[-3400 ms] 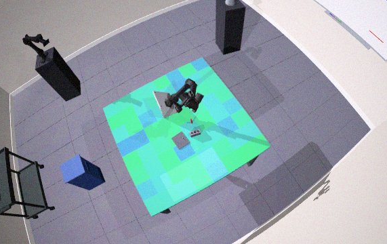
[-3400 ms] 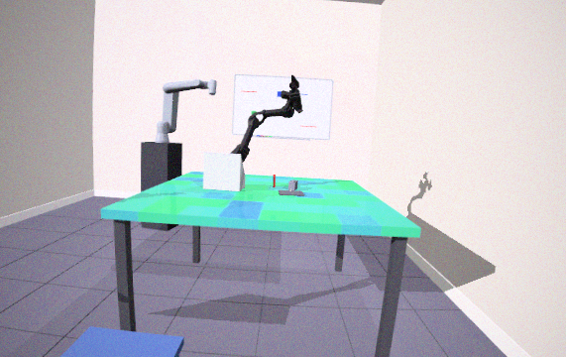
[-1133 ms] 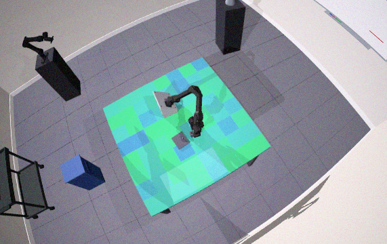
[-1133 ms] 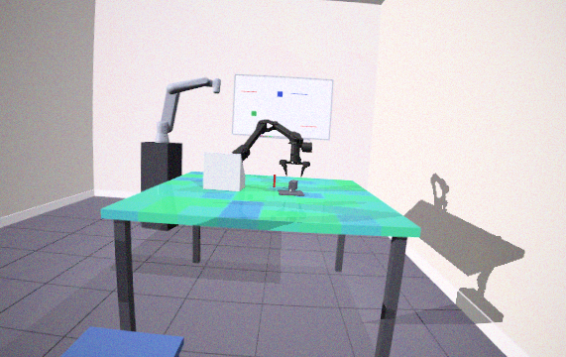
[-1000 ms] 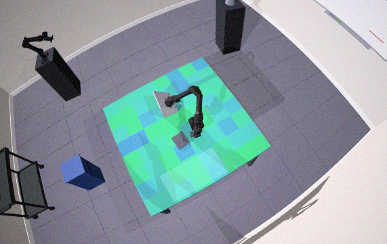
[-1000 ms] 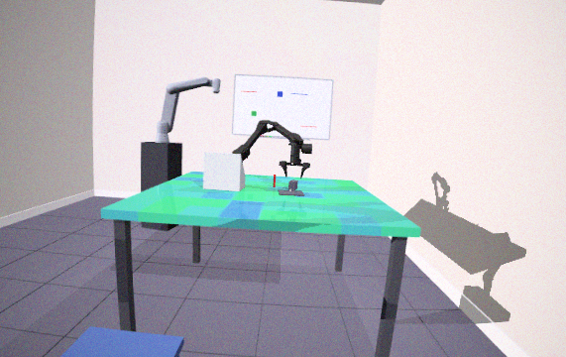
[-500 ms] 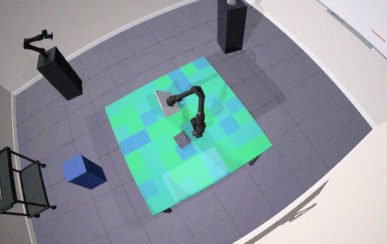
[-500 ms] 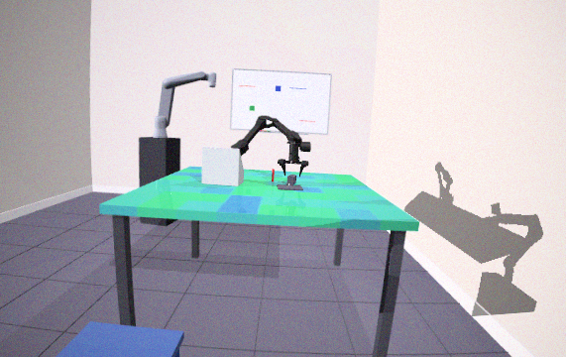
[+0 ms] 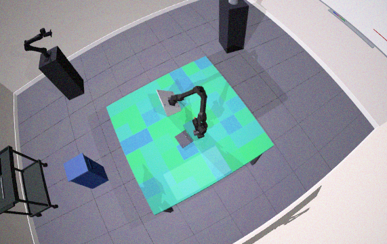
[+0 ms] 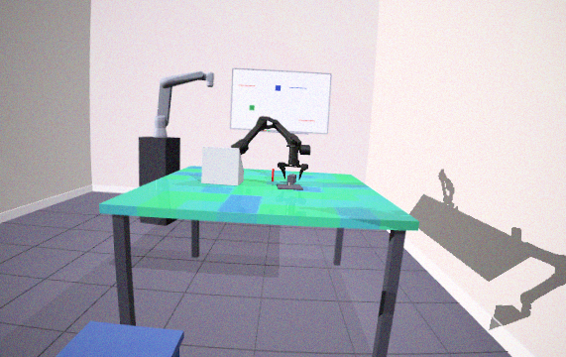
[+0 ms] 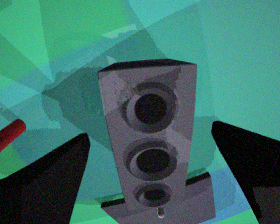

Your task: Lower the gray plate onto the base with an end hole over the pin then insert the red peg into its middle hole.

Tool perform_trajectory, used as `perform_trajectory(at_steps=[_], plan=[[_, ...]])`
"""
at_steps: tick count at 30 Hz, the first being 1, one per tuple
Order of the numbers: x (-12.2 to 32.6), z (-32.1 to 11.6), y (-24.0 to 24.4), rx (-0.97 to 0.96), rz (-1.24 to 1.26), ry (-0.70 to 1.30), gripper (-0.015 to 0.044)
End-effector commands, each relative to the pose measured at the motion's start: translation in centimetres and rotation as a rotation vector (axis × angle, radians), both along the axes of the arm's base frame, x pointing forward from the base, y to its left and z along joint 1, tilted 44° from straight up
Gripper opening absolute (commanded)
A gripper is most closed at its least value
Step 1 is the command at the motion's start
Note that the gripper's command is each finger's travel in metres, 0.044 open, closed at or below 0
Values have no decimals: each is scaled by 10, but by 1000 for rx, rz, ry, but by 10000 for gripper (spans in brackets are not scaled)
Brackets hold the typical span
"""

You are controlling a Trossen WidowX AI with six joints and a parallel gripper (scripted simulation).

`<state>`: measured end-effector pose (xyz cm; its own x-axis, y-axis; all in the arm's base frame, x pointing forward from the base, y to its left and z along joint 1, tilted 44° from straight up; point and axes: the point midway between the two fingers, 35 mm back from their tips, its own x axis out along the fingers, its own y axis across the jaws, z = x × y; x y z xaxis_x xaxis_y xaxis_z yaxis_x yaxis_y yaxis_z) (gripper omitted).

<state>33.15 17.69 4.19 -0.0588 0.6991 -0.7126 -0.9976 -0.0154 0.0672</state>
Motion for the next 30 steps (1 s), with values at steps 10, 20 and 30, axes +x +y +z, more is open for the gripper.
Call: perform_trajectory(at_steps=[10,20,30], plan=[[-3,-14,12,2,0,4,414],[-3,-14,12,2,0,4,151],[-3,-13,11,1,0,4,45]])
